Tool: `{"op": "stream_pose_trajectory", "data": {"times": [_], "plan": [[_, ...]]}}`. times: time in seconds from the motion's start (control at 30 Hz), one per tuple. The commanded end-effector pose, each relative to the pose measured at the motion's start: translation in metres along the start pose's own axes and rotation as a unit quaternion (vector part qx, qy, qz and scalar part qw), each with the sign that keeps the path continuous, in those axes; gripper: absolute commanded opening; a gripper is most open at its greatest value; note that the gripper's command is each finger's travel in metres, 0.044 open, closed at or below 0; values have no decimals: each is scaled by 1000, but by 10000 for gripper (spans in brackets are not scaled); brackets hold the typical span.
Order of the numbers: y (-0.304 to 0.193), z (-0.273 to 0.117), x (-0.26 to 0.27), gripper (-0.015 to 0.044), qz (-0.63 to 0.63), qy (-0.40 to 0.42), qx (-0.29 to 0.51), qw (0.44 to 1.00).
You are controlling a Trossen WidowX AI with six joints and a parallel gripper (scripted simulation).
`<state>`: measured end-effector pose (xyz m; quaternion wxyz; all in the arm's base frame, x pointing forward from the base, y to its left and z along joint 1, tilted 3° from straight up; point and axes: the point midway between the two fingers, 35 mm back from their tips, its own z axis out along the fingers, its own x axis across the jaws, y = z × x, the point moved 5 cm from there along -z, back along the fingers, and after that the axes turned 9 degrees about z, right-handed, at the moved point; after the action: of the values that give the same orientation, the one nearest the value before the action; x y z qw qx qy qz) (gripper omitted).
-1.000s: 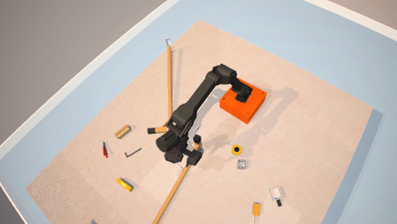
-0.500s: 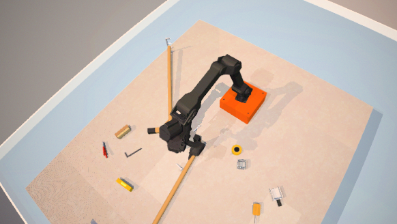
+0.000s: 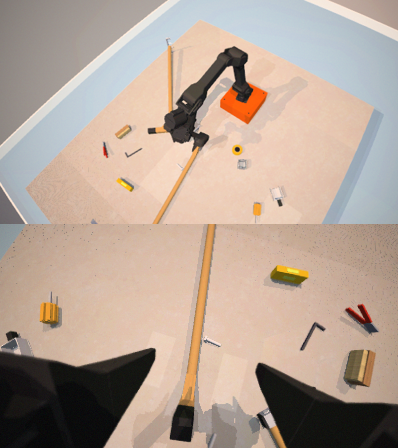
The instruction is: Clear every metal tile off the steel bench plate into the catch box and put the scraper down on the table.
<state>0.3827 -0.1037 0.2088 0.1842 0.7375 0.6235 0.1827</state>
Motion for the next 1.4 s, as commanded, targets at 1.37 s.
{"op": "stream_pose_trajectory", "data": {"times": [1.37], "plan": [[-107,-39,-3,440,-7,8,-61,998]]}}
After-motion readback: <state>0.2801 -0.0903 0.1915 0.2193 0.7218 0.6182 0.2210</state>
